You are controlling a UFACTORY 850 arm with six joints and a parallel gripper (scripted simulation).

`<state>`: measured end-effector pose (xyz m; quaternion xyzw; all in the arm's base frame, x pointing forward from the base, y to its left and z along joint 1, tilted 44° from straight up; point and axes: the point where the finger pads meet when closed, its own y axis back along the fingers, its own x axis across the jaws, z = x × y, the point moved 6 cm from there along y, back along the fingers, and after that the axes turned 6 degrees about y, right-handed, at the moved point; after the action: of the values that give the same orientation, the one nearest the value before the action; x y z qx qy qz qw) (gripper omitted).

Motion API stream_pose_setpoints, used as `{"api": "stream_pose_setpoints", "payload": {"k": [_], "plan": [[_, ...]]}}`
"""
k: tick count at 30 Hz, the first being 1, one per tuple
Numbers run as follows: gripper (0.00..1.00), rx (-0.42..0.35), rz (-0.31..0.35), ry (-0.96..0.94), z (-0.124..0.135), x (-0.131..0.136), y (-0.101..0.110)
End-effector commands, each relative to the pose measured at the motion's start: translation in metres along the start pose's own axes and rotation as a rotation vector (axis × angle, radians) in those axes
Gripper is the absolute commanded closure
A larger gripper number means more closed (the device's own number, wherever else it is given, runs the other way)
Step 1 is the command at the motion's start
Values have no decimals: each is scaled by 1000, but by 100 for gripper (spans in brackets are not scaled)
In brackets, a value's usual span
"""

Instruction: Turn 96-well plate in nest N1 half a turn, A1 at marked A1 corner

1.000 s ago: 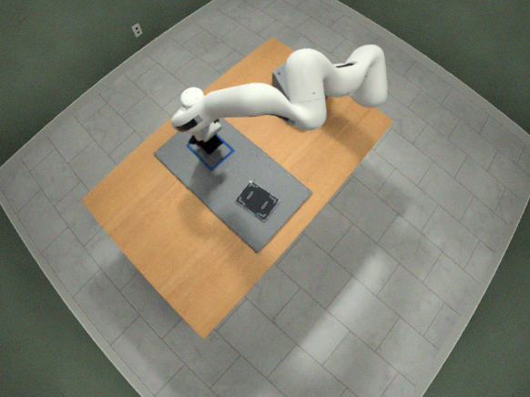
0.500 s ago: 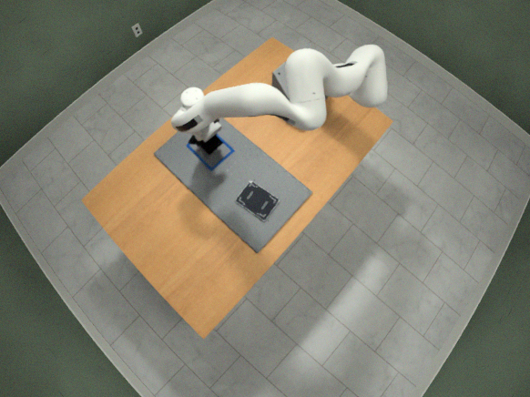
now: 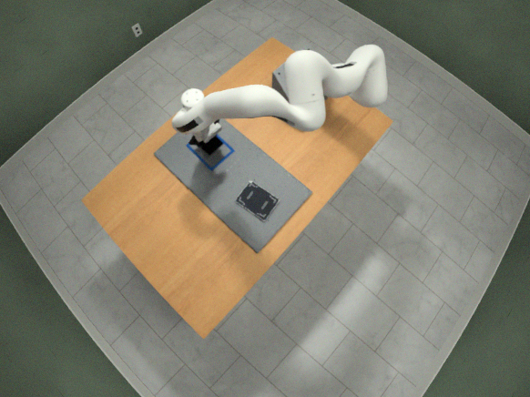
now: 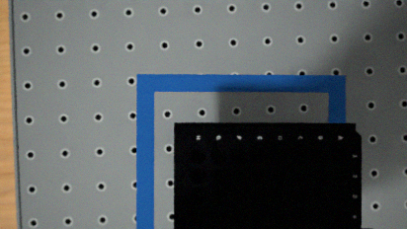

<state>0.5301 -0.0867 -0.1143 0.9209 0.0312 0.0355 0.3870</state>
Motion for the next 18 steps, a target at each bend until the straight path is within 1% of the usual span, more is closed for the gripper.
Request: {"api": "stream_pose_setpoints", "payload": {"k": [1, 6, 18], "plan": [[100, -1, 2, 1, 0, 1, -9], [100, -1, 2, 1, 0, 1, -14], [100, -1, 2, 1, 0, 1, -34]]}}
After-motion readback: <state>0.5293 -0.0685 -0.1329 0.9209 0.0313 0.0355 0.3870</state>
